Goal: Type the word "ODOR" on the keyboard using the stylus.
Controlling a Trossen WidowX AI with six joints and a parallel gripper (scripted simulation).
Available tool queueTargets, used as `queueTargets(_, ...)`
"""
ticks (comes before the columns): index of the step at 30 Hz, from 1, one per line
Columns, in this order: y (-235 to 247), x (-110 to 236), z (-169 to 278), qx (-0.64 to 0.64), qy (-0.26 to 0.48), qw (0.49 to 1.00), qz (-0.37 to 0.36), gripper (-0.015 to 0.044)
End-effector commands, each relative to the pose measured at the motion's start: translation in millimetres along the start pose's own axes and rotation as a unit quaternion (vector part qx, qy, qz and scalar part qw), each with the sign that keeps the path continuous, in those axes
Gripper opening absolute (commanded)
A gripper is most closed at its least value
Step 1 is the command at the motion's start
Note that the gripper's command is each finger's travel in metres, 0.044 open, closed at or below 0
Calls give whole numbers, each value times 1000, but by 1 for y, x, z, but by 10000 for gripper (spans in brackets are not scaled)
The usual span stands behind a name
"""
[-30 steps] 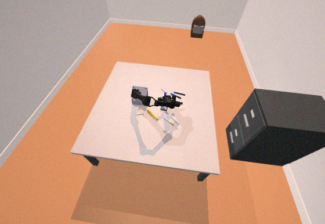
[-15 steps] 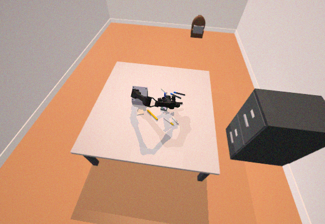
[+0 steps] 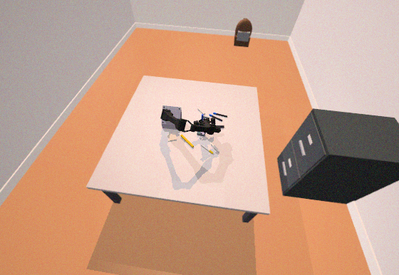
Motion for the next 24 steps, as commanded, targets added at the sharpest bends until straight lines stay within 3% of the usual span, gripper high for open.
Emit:
queueTargets(1, 0, -2, -2, 4, -2, 1000, 1, 81)
queueTargets(24, 1, -7, -9, 3, -2, 1000, 1, 81)
Point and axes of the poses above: the point midway between the two fingers, 35 mm back from their tips, its own x axis back along the fingers, its own y axis across the jaws, z = x × y, the point moved 5 cm from there along x, back along the fingers, and after that the axes turned 2 degrees about -x, right-handed, at the moved point
